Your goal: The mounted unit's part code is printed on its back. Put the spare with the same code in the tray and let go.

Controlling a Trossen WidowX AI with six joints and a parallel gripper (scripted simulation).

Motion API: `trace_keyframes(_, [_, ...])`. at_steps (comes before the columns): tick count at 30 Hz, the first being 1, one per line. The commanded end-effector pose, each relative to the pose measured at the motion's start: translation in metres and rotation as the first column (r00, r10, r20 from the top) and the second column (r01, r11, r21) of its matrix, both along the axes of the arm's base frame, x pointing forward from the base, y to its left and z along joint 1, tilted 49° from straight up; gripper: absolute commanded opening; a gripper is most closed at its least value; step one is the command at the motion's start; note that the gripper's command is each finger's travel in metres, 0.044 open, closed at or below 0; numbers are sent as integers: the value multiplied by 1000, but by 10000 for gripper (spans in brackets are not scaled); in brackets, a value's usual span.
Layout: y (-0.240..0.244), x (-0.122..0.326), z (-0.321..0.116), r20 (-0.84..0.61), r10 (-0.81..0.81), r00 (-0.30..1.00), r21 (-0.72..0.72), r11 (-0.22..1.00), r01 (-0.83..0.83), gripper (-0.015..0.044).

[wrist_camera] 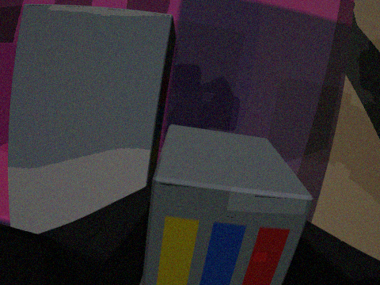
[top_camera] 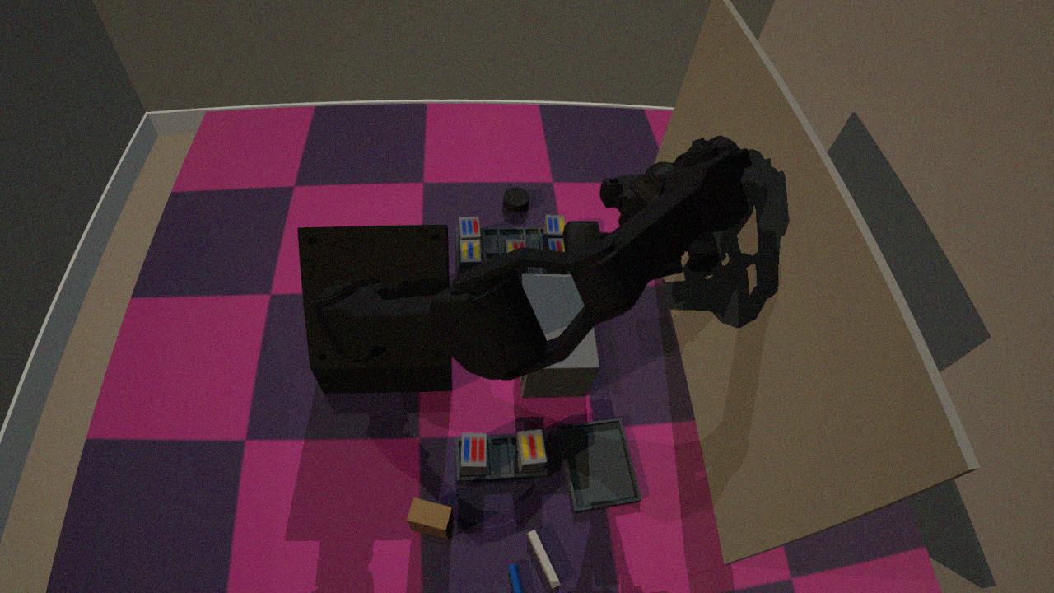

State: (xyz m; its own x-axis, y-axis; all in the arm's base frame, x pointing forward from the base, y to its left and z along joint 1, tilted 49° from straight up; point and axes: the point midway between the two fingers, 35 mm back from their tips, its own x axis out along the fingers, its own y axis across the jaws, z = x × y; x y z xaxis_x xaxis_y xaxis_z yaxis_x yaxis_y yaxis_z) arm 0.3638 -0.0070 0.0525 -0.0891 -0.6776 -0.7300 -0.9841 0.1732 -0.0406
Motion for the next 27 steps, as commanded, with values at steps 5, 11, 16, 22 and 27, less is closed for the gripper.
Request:
trace_keyframes(5, [-41, -7, 38, 18, -18, 1000, -20, 1000, 19, 0])
trace_keyframes(11, [-78, -20, 74, -6, -4, 1000, -44, 999, 3, 0])
trace_keyframes(16, [-108, -35, 103, -32, 3, 999, -69, 998, -6, 0])
trace_keyframes(22, [-133, -53, 128, -58, 5, 998, -92, 996, -11, 0])
trace_keyframes(27, [-132, -53, 127, -58, 5, 998, -92, 996, -11, 0])
